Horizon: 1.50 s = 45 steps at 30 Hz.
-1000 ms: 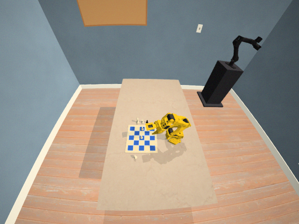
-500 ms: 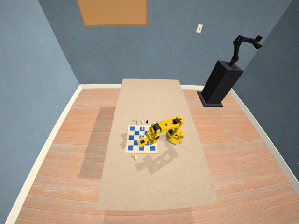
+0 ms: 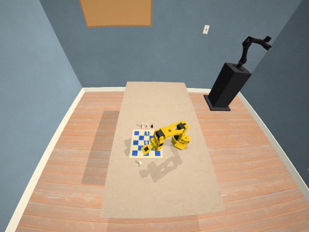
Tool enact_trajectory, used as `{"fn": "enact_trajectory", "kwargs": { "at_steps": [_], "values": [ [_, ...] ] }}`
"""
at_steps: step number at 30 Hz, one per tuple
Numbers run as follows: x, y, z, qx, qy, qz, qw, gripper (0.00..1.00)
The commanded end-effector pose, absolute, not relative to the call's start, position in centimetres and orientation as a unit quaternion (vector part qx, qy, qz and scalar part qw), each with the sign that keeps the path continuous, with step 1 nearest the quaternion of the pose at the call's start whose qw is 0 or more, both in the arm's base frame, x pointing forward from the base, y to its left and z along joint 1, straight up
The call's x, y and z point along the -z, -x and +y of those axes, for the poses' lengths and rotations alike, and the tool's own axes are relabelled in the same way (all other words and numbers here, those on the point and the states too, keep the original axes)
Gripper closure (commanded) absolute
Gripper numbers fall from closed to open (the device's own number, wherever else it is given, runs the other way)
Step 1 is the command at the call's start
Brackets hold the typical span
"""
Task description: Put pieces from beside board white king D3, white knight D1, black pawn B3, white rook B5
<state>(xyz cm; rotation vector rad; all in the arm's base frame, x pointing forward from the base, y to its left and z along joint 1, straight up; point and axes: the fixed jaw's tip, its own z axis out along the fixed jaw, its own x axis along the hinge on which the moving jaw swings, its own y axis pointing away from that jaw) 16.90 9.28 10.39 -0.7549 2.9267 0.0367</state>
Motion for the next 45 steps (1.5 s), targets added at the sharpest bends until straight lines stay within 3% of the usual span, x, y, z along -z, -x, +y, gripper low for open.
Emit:
{"fn": "enact_trajectory", "kwargs": {
  "at_steps": [1,32,45],
  "values": [
    [-10.2,-16.7,9.4,-0.011,0.253,0.966,0.050,1.00],
    [-9.7,-16.4,9.4,-0.008,0.257,0.966,0.034,1.00],
    [-6.4,-16.5,9.4,-0.003,0.257,0.966,0.012,1.00]
  ]
}}
